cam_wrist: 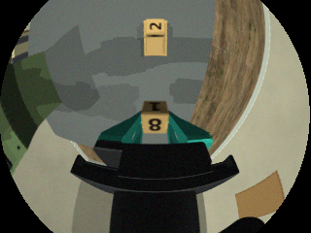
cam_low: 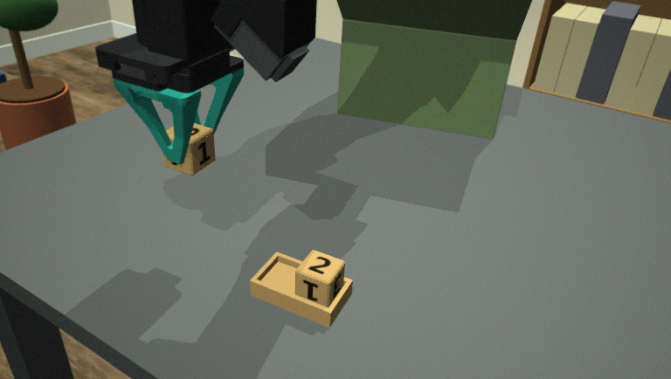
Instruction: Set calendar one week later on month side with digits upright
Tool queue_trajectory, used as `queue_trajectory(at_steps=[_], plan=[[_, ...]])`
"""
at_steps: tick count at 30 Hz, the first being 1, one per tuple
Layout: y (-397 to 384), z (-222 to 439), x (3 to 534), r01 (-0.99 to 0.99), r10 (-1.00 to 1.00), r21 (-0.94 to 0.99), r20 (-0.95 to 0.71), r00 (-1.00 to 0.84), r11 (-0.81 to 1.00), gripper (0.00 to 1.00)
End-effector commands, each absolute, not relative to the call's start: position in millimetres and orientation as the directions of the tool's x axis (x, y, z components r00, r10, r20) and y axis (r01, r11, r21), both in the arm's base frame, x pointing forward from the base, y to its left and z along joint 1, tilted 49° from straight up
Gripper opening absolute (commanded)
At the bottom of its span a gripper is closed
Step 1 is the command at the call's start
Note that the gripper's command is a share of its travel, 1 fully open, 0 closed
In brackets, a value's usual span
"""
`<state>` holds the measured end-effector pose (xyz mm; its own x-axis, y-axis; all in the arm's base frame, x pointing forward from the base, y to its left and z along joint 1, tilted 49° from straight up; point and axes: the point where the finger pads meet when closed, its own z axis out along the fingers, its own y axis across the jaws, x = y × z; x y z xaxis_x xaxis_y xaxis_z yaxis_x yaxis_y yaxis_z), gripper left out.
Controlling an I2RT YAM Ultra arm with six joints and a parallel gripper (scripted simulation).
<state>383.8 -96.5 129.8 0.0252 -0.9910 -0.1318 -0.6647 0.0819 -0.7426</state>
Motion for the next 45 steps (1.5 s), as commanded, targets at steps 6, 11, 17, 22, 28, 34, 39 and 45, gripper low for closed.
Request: queue_trajectory(at_steps=[6,11,17,22,28,34,39,45], plan=[[-95,129,390,-0.656,-0.99,-0.75,-0.134,0.035,0.079,0.27],[-93,120,400,-0.656,-0.99,-0.75,-0.134,0.035,0.079,0.27],[-90,102,421,-0.656,-0.99,-0.75,-0.134,0.034,0.079,0.27],[-87,87,439,-0.656,-0.99,-0.75,-0.135,0.034,0.079,0.27],[-86,78,449,-0.656,-0.99,-0.75,-0.135,0.034,0.079,0.27],[-85,72,456,-0.656,-0.99,-0.75,-0.135,0.034,0.079,0.27],[-85,72,457,-0.656,-0.99,-0.75,-0.135,0.034,0.079,0.27],[-85,72,457,-0.656,-0.99,-0.75,-0.135,0.034,0.079,0.27]])
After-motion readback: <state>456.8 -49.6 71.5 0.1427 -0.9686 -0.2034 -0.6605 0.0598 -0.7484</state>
